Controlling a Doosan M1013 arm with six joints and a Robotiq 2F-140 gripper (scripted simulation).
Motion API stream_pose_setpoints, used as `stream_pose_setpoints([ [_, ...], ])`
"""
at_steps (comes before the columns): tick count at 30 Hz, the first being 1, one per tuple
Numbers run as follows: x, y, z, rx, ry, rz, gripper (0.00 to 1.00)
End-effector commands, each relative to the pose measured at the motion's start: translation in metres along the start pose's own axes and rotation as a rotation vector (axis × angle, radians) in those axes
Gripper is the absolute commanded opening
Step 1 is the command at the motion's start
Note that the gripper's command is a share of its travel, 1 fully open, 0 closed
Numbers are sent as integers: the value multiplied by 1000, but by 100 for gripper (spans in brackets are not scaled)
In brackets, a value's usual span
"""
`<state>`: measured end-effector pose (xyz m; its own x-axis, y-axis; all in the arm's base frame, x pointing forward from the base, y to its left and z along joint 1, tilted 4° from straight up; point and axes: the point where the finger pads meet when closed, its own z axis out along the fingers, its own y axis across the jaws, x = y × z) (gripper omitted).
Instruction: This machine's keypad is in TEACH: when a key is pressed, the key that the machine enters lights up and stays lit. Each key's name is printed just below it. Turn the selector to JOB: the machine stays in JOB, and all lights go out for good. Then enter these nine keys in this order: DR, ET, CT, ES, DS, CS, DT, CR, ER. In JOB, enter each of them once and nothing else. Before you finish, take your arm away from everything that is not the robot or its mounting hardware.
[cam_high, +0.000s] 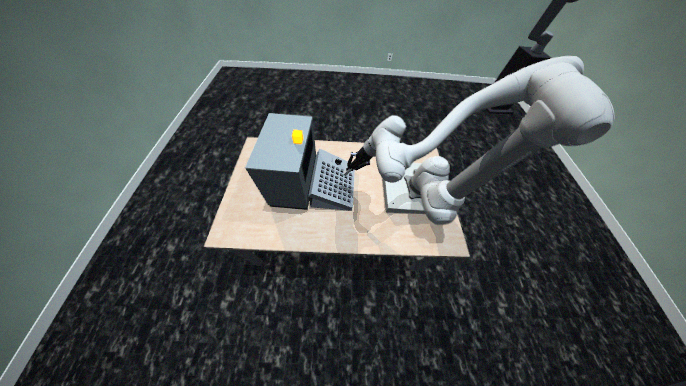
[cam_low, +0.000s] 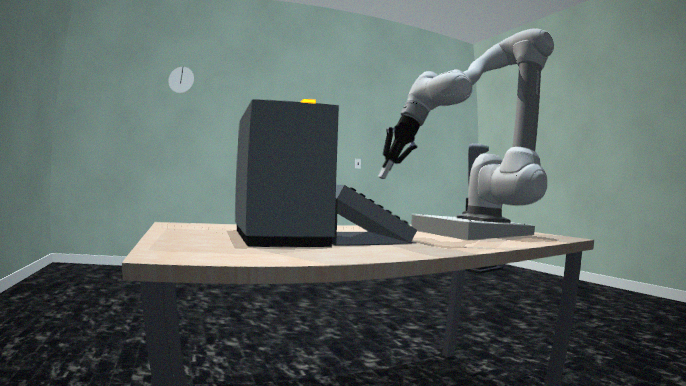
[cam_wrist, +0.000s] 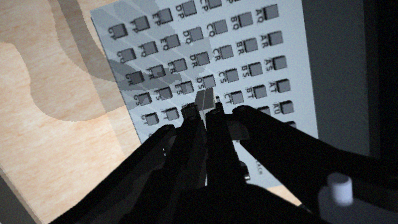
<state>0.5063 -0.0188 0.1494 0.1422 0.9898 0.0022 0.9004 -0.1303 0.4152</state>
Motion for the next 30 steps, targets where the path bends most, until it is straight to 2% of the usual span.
stream_pose_setpoints([
  [1,0,0,0,0,0,0,0],
  [14,0,0,1,0,0,0,0],
  [17,0,0,15,0,0,0,0],
  [24,0,0,66,0,0,0,0],
  [30,0,0,70,0,0,0,0],
])
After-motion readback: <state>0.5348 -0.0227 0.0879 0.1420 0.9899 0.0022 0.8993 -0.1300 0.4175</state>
